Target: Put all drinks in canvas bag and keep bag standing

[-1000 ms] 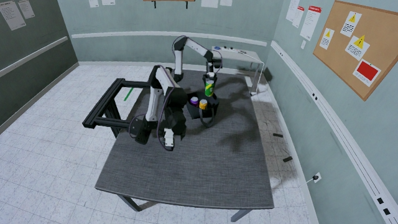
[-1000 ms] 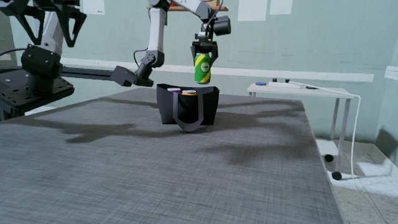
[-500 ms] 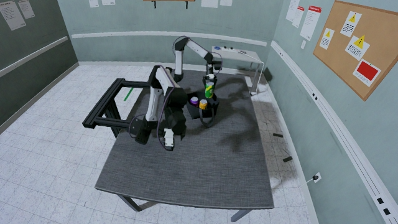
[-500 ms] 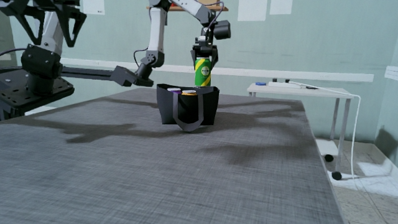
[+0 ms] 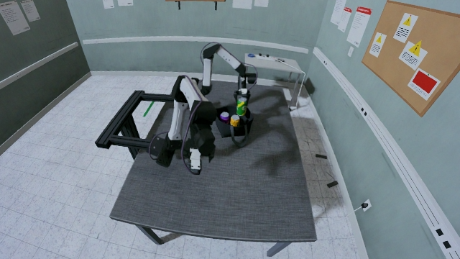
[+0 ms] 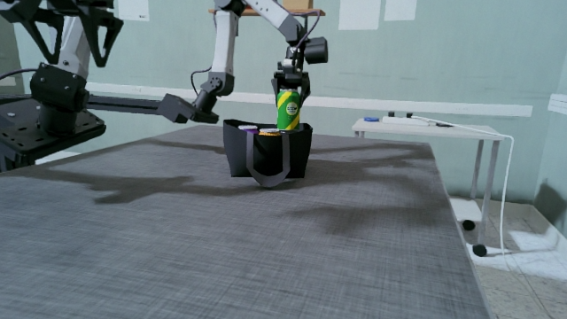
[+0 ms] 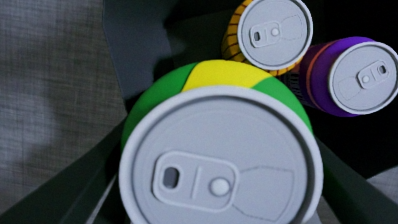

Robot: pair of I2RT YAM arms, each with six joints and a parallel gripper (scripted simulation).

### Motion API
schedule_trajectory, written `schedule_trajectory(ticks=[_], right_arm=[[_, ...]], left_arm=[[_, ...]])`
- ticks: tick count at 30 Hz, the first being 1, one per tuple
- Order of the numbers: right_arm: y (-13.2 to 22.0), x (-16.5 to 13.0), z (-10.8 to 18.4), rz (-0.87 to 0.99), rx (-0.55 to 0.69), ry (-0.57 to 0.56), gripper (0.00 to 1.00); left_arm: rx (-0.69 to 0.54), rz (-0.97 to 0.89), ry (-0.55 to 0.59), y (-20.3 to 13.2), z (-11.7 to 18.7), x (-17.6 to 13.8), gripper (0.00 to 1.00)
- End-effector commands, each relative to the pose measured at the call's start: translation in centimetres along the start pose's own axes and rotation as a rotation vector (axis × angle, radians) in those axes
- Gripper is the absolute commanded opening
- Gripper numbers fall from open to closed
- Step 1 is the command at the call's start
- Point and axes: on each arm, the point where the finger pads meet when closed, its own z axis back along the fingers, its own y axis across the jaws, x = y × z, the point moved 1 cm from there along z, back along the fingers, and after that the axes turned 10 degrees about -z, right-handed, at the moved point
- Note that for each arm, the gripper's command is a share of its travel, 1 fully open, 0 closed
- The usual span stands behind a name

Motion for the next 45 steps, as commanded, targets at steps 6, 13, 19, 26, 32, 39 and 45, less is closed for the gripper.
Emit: schedule_trajectory(ticks=[6,13,19,26,32,39,45], right_arm=[[0.1,-0.3,0.4,0.012,0.012,0.0,0.86],[0.1,-0.3,0.4,0.012,0.012,0.0,0.86],[0.1,-0.3,0.4,0.012,0.012,0.0,0.86],[0.1,-0.3,0.4,0.012,0.012,0.0,0.86],[0.1,-0.3,0.4,0.012,0.012,0.0,0.86],[0.1,-0.3,0.4,0.012,0.012,0.0,0.86],[0.1,-0.3,0.4,0.012,0.012,0.0,0.86]], left_arm=[[0.061,-0.036,-0.054,1.1,-0.5,0.3,0.7],[0.063,-0.044,-0.057,1.1,-1.2,0.0,0.7],[0.042,-0.031,-0.054,0.5,-2.2,-0.7,0.7],[0.038,-0.032,-0.055,0.4,-3.0,-1.3,0.7],[0.044,-0.027,-0.051,0.3,-3.5,-1.9,0.7],[0.048,-0.038,-0.054,0.6,-3.9,-2.0,0.7],[0.046,-0.028,-0.049,0.1,-4.5,-2.8,0.7]])
